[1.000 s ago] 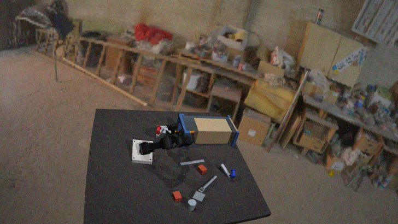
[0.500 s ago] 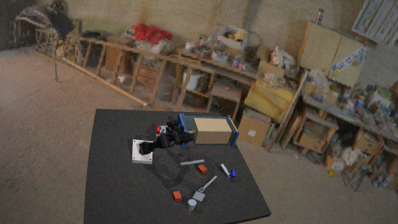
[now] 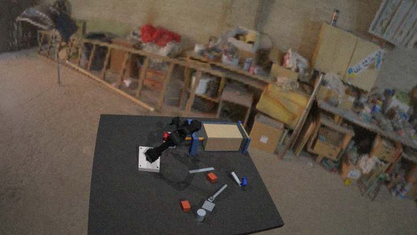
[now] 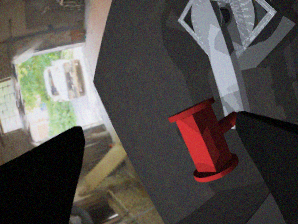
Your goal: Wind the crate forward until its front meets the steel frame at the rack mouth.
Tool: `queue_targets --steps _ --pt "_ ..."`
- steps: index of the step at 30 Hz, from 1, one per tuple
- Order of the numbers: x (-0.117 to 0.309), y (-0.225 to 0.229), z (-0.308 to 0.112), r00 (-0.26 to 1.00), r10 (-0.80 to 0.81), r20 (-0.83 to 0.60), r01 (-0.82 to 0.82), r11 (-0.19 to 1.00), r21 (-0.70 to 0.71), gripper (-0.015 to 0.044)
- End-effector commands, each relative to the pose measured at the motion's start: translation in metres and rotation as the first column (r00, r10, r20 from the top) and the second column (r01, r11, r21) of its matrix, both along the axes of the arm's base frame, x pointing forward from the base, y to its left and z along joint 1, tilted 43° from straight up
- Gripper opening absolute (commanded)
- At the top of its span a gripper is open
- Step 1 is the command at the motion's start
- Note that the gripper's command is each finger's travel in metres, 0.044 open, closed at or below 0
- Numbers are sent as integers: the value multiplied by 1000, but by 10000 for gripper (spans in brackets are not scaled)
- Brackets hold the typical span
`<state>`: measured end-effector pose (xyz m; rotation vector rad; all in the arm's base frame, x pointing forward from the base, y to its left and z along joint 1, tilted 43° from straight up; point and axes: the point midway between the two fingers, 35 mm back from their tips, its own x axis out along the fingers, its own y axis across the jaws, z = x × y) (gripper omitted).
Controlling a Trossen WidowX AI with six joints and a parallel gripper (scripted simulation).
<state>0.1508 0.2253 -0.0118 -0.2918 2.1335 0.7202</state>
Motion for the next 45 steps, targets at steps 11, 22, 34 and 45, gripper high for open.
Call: queue_targets --steps 11,22,34,45 --pt "-36 64 -11 612 767 191 -533 579 -617 440" --pt "-33 45 -34 614 766 193 -530 581 -619 440" --pt "-30 0 -82 614 765 194 -528 581 -620 440" --pt "-29 -14 -97 614 765 195 -526 581 -621 440"
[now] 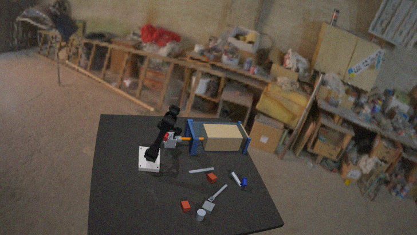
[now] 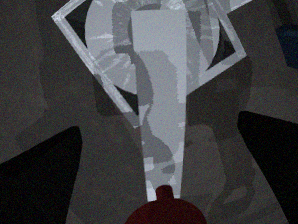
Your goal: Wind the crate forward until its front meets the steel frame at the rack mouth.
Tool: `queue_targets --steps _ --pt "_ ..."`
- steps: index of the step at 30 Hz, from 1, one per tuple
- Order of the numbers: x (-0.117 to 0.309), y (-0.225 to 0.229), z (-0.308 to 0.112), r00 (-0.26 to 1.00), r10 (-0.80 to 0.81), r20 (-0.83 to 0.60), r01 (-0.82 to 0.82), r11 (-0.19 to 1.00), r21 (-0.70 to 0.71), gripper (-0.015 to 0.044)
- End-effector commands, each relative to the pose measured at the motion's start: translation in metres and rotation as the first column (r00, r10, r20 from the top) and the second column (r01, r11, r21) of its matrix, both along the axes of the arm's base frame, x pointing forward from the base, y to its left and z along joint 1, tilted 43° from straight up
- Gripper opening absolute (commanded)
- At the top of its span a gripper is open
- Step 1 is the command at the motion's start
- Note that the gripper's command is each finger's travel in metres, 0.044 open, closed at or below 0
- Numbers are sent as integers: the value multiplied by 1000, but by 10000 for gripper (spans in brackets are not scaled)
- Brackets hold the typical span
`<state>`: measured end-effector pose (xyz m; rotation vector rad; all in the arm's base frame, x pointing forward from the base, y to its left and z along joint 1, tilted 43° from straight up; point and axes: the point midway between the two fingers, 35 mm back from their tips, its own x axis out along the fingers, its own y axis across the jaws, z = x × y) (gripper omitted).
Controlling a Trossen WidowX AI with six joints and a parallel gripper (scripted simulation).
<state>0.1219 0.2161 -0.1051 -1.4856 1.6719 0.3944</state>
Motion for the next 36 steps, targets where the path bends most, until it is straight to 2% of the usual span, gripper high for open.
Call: queue_targets --steps 1,15,28,36 --pt "0 -5 -4 1000 4 -3 -4 1000 -9 440" --pt "1 -15 -15 1000 1 0 -1 1000 -9 440" --pt "2 -10 -13 1000 -2 4 2 1000 5 99" --pt "2 -10 -13 1000 -2 4 2 1000 5 45"
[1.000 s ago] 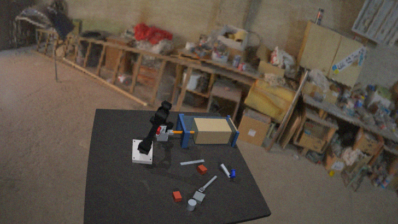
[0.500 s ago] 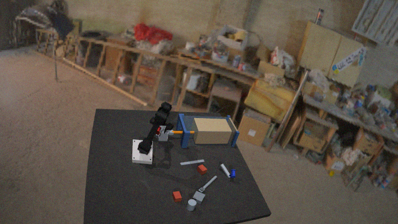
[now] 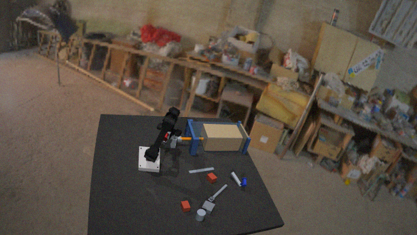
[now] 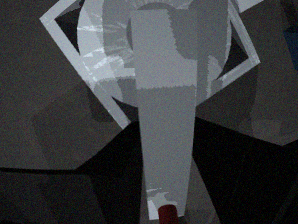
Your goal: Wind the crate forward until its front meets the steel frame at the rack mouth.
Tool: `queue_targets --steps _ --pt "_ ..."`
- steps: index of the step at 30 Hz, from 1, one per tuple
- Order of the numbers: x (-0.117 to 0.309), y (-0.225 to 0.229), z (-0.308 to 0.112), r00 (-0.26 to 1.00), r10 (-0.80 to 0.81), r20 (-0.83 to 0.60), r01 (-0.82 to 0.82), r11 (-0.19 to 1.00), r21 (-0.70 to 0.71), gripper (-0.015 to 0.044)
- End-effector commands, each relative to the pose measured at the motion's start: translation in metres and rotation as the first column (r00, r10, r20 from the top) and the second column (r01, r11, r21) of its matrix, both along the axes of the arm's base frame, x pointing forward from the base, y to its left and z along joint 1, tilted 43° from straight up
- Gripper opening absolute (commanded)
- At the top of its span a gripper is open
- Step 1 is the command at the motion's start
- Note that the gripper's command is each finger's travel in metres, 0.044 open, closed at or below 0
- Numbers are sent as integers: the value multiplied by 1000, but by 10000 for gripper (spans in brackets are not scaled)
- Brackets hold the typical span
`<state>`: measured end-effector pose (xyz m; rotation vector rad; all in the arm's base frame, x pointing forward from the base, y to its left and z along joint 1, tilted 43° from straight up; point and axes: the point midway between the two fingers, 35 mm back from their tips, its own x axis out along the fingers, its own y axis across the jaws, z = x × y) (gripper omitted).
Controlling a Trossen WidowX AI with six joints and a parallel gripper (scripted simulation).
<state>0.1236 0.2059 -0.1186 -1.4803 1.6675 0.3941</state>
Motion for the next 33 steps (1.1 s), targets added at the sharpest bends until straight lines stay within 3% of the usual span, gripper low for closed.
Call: queue_targets --steps 1,4,33 --pt "0 0 0 1000 0 0 0 1000 -1 39" --pt "0 0 0 1000 0 0 0 1000 -1 0" --pt "3 6 -1 999 -35 -27 33 997 -76 0"
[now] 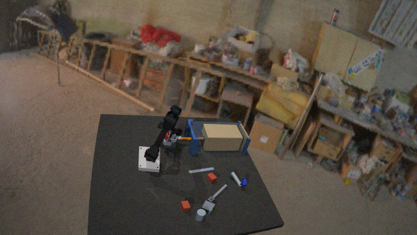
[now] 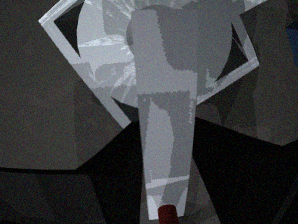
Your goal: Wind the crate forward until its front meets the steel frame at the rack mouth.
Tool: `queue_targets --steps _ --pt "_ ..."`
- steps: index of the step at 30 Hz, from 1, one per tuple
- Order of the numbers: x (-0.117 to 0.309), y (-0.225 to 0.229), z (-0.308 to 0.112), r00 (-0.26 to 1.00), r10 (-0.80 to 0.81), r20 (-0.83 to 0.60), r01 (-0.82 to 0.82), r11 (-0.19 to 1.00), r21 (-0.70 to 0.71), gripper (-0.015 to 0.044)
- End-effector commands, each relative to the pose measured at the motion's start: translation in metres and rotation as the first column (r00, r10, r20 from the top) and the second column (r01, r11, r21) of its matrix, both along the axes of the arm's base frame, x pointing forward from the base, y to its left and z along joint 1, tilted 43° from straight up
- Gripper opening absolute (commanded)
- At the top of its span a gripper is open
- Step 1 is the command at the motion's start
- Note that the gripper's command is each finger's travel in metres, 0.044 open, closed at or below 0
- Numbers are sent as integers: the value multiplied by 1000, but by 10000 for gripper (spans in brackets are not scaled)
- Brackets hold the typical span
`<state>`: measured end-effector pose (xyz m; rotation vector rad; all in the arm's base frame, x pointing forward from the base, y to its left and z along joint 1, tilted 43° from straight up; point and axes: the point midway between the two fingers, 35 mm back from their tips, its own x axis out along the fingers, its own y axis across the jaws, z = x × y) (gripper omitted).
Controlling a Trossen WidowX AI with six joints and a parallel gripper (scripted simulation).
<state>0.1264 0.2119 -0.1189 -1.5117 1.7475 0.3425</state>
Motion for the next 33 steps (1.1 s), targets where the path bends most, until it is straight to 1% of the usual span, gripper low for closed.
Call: queue_targets --steps 1,4,8,11,16,19,28,33 --pt "0 0 -1 1000 -14 14 14 1000 4 0" --pt "-3 0 -2 997 -55 51 55 998 9 0" --pt "-3 0 -3 996 -65 60 65 998 10 0" --pt "-6 1 -4 988 -113 102 112 994 18 0" --pt "-6 1 -4 986 -124 111 122 992 20 0" --pt "-9 2 -6 973 -171 152 169 985 30 0" --pt "-8 -2 -10 972 -175 157 172 985 31 0" --pt "-6 -5 -12 981 -144 130 142 990 24 0"
